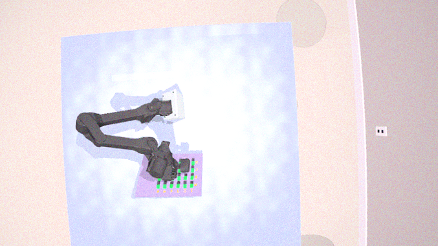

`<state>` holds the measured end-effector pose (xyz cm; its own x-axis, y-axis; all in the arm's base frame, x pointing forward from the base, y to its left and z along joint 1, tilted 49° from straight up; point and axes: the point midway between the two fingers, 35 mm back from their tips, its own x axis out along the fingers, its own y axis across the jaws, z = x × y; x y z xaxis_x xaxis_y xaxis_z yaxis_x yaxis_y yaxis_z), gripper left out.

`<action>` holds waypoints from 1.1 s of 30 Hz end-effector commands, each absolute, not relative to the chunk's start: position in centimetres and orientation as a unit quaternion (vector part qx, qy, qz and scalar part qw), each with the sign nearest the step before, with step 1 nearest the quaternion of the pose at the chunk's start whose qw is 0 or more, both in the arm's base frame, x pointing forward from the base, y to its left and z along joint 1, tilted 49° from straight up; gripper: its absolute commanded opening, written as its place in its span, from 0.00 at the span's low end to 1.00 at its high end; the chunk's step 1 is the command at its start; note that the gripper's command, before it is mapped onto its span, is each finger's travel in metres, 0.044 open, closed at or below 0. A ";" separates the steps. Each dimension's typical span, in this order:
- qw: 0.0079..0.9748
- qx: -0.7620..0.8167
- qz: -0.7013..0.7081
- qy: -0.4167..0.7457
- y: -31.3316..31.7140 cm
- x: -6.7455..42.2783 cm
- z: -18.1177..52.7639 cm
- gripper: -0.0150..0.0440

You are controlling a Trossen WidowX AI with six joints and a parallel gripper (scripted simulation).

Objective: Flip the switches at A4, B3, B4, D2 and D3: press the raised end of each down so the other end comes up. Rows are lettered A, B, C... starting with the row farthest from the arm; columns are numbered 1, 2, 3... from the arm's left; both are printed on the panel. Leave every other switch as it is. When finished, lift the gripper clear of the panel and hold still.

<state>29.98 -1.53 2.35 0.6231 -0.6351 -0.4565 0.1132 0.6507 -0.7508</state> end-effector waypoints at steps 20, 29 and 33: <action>0.829 -0.353 -0.223 0.372 -1.7 30.2 2.1 0.25; 0.825 -0.348 -0.226 0.384 2.5 26.5 5.1 0.25; 0.824 -0.349 -0.226 0.384 2.6 26.4 5.2 0.25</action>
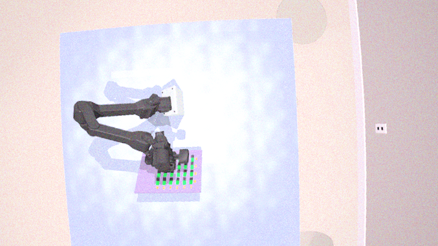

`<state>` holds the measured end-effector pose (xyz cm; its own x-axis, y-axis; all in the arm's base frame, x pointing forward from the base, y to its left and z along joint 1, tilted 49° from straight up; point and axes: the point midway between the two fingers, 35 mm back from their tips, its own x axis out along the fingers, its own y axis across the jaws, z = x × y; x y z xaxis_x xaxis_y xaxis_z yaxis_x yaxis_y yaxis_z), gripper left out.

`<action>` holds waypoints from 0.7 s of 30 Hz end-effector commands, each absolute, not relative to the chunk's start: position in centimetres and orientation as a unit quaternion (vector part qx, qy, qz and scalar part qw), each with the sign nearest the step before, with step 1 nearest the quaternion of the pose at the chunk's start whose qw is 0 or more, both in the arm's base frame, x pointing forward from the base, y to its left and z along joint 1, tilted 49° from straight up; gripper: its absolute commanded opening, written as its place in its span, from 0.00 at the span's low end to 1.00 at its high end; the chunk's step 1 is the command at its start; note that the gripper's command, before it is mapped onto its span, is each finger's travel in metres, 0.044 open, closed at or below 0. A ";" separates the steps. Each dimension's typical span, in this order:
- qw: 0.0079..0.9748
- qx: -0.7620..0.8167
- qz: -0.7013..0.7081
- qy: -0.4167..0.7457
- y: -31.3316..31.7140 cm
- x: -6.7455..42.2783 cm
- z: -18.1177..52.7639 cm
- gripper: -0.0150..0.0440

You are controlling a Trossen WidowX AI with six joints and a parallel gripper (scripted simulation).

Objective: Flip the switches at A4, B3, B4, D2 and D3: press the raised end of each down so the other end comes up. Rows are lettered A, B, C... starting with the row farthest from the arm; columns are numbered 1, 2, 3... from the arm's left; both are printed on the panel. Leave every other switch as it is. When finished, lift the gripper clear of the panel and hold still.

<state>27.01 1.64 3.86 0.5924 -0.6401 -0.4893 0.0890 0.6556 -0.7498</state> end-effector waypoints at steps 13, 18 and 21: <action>0.825 -0.346 -0.225 0.386 3.7 21.1 -2.9 0.25; 0.825 -0.347 -0.225 0.385 3.6 20.7 -3.4 0.25; 0.827 -0.346 -0.221 0.383 2.7 21.5 -4.4 0.25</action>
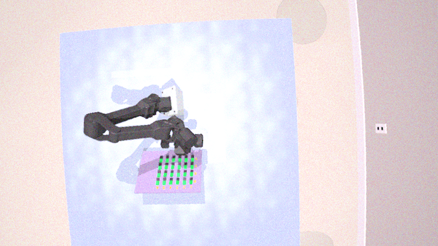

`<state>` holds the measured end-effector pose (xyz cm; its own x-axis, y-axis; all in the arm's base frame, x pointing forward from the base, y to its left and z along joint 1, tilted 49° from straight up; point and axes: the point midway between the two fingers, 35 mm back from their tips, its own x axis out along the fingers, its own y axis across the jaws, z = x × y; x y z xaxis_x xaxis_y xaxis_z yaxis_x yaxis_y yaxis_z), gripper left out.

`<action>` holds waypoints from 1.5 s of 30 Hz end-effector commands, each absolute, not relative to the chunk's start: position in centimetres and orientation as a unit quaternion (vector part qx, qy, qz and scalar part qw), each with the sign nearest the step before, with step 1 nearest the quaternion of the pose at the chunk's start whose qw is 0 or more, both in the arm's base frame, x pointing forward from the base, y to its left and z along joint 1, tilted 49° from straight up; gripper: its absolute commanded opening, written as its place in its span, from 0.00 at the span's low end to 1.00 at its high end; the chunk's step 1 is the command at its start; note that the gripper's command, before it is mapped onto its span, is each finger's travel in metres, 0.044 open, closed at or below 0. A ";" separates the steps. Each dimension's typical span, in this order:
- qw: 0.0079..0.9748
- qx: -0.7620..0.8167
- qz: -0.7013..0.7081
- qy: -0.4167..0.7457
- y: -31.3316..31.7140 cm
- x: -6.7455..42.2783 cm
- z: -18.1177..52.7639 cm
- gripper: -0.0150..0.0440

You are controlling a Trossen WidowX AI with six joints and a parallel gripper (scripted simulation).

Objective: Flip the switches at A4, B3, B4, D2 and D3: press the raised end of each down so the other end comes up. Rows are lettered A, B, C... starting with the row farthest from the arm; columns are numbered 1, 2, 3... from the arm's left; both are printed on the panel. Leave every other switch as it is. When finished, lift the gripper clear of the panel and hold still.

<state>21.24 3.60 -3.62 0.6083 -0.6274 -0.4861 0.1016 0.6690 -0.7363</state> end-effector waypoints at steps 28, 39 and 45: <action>0.830 -0.351 -0.222 0.373 -0.2 23.9 -6.0 0.25; 0.830 -0.352 -0.222 0.373 -0.4 24.1 -6.1 0.25; 0.830 -0.352 -0.222 0.373 -0.4 24.1 -6.1 0.25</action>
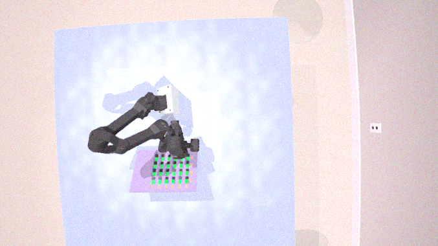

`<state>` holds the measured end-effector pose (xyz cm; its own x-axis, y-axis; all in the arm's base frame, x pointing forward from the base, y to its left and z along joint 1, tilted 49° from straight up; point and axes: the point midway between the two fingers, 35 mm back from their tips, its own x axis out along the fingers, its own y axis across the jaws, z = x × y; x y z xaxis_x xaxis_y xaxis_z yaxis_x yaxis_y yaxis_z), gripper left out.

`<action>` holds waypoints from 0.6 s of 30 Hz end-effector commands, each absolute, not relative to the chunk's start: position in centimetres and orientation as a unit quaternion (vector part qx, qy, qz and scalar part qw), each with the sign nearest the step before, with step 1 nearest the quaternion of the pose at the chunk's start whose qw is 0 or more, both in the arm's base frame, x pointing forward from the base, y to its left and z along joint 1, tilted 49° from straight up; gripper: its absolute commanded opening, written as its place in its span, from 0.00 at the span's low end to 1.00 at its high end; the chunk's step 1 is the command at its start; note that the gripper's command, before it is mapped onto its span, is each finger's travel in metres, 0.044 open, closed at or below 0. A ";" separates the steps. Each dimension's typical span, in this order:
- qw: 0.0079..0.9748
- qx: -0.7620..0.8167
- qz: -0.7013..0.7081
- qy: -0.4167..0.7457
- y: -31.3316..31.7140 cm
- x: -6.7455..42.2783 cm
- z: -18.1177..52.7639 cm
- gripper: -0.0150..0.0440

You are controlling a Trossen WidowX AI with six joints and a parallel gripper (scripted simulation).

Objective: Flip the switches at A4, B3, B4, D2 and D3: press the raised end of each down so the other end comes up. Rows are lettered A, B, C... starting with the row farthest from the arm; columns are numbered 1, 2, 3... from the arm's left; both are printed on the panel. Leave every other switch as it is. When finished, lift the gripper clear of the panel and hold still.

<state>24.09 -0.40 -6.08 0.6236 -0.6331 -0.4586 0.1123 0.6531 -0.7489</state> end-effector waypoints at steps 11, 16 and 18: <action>0.830 -0.352 -0.222 0.373 -0.4 24.1 -6.2 0.25; 0.830 -0.352 -0.222 0.373 -0.5 24.2 -6.2 0.25; 0.830 -0.352 -0.222 0.373 -0.5 24.2 -6.2 0.25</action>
<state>24.17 -0.49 -6.14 0.6238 -0.6330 -0.4585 0.1124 0.6532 -0.7488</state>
